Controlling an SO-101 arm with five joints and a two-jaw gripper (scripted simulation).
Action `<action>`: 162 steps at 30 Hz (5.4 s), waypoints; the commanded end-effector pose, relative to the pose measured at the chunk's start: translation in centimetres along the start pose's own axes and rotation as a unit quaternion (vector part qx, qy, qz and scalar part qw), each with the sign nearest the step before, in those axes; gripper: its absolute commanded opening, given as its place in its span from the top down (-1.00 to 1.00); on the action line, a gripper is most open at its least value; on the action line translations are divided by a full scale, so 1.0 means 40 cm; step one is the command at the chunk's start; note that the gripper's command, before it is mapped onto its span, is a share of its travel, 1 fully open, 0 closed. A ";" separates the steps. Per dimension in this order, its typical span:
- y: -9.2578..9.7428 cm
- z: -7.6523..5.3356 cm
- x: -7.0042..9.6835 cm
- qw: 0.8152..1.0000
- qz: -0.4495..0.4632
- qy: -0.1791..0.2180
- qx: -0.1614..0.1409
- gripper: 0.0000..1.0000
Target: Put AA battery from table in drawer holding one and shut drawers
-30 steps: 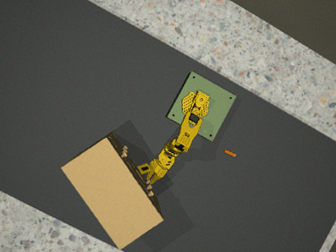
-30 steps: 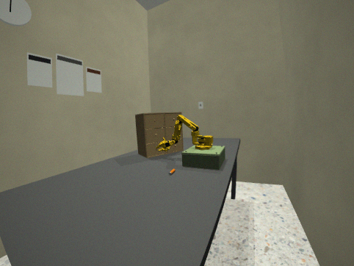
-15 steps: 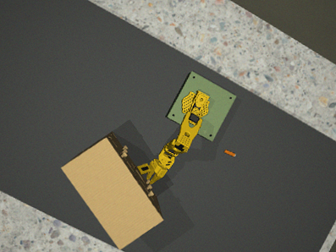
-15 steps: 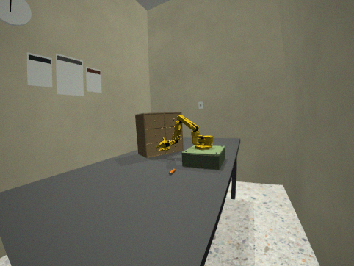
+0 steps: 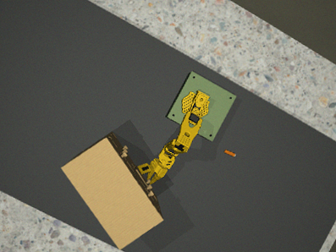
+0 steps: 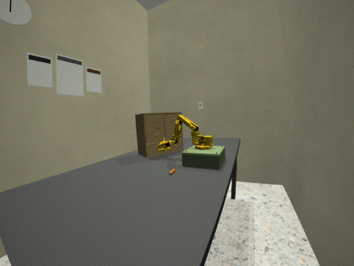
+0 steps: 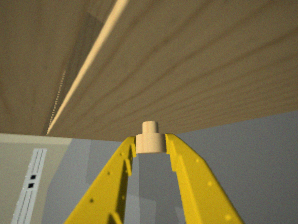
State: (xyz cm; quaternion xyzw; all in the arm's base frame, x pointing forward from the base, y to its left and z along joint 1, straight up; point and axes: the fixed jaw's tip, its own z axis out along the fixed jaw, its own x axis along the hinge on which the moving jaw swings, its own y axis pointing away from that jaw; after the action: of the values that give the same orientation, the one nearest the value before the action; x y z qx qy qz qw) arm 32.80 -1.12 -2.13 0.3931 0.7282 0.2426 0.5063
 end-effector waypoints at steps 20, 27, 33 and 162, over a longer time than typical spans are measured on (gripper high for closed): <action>0.003 -0.020 0.013 1.000 -0.001 -0.002 -0.016 1.00; 0.003 -0.020 0.013 1.000 -0.001 -0.002 -0.016 1.00; 0.003 -0.025 0.017 1.000 -0.002 -0.001 -0.017 1.00; 0.002 -0.107 0.070 0.999 -0.013 0.023 -0.034 1.00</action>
State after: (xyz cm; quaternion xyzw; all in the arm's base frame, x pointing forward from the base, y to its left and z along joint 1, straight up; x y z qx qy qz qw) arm 28.46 0.54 -2.25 0.3708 0.7326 0.2583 0.5089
